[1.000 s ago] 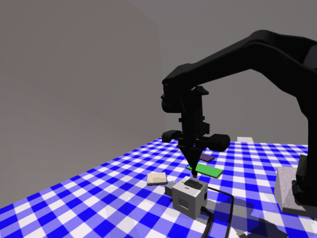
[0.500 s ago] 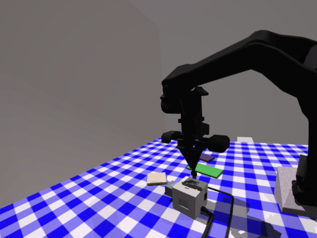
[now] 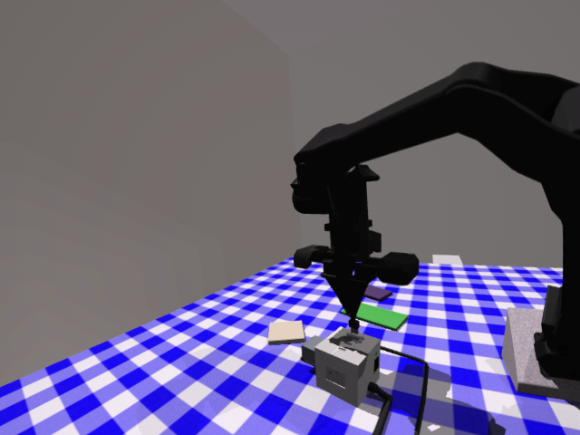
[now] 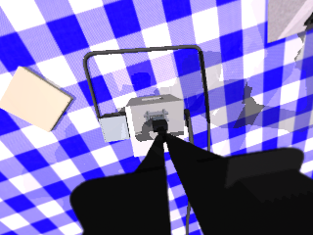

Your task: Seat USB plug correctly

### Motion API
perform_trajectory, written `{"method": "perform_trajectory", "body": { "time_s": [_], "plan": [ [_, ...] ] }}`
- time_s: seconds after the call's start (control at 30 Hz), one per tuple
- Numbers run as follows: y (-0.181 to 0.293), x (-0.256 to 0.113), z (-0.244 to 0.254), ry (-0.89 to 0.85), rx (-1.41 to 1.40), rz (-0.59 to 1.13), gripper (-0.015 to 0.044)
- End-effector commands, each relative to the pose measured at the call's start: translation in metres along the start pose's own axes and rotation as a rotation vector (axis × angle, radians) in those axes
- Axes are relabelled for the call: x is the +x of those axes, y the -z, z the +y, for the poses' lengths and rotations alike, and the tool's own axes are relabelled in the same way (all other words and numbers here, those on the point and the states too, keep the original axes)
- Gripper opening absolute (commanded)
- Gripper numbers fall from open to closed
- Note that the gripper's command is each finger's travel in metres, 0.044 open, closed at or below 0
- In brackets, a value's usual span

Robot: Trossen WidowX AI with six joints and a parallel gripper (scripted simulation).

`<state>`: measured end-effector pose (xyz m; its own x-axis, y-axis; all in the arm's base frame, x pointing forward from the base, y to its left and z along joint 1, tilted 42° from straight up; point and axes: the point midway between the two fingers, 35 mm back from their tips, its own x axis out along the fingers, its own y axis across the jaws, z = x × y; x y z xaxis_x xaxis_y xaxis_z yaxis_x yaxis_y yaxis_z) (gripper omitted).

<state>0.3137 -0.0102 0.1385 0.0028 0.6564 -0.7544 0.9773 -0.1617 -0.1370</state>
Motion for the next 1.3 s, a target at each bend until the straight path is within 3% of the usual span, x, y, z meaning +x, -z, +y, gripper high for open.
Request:
{"method": "perform_trajectory", "body": {
  "time_s": [0.0, 1.27],
  "plan": [
    [0.0015, 0.0004, 0.0002, -0.003, 0.001, 0.005, 0.0],
    [0.0027, 0.0049, 0.0004, -0.003, 0.001, 0.005, 0.0]
  ]
}}
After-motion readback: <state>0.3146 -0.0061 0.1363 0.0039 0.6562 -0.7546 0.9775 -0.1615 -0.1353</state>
